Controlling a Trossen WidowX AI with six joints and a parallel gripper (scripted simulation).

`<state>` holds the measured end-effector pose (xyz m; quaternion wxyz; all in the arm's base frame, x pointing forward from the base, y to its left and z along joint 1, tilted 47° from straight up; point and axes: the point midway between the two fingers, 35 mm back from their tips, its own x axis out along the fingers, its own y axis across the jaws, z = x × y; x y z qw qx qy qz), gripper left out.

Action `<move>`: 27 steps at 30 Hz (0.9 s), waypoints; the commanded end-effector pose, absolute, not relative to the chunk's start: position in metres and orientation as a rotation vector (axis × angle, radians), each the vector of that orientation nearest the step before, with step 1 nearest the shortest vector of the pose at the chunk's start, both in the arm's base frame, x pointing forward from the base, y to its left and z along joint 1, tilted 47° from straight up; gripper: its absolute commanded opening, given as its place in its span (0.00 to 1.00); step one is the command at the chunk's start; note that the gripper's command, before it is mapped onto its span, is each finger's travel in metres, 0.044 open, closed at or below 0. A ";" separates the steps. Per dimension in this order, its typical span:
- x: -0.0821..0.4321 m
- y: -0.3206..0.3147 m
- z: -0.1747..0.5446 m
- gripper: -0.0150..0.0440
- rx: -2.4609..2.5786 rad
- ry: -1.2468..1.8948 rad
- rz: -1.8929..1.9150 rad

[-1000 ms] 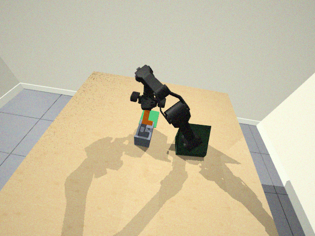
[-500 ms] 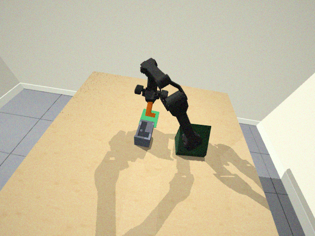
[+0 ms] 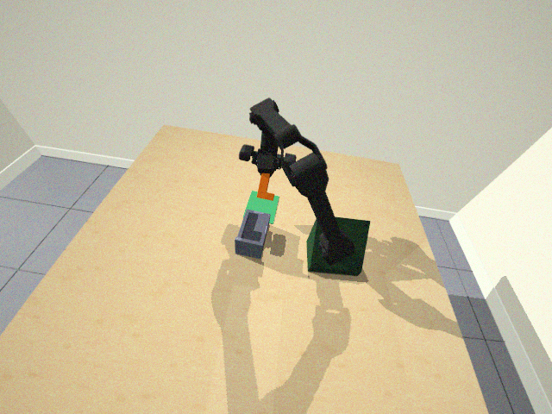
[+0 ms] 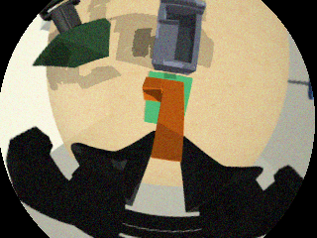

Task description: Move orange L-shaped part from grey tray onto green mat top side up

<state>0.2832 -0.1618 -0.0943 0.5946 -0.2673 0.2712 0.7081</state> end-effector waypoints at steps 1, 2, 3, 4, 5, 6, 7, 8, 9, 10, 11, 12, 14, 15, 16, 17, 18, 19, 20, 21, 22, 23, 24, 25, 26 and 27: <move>0.281 -0.158 -0.100 0.25 -0.618 0.631 1.650; 0.281 -0.157 -0.101 0.25 -0.618 0.631 1.650; 0.281 -0.156 -0.102 0.25 -0.618 0.631 1.650; 0.280 -0.154 -0.103 0.25 -0.618 0.630 1.650; 0.280 -0.153 -0.104 0.25 -0.618 0.630 1.650; 0.280 -0.152 -0.105 0.25 -0.618 0.630 1.650; 0.280 -0.151 -0.106 0.25 -0.618 0.630 1.650; 0.279 -0.150 -0.107 0.25 -0.618 0.630 1.650; 0.279 -0.149 -0.109 0.25 -0.618 0.630 1.650; 0.279 -0.148 -0.110 0.25 -0.618 0.630 1.650; 0.279 -0.146 -0.111 0.25 -0.618 0.630 1.650; 0.278 -0.145 -0.112 0.25 -0.618 0.630 1.650; 0.278 -0.143 -0.114 0.25 -0.618 0.630 1.650; 0.278 -0.142 -0.116 0.25 -0.618 0.630 1.650; 0.277 -0.141 -0.117 0.25 -0.618 0.630 1.650; 0.277 -0.139 -0.118 0.25 -0.618 0.630 1.650; 0.277 -0.138 -0.119 0.25 -0.618 0.630 1.650; 0.277 -0.137 -0.120 0.25 -0.617 0.630 1.650; 0.276 -0.136 -0.121 0.25 -0.617 0.630 1.650; 0.276 -0.135 -0.122 0.25 -0.617 0.629 1.650; 0.276 -0.134 -0.123 0.25 -0.617 0.629 1.650; 0.276 -0.133 -0.125 0.25 -0.617 0.629 1.650; 0.275 -0.131 -0.126 0.25 -0.617 0.629 1.650; 0.275 -0.130 -0.127 0.25 -0.617 0.629 1.650; 0.275 -0.129 -0.128 0.25 -0.617 0.629 1.650; 0.275 -0.128 -0.129 0.25 -0.617 0.629 1.650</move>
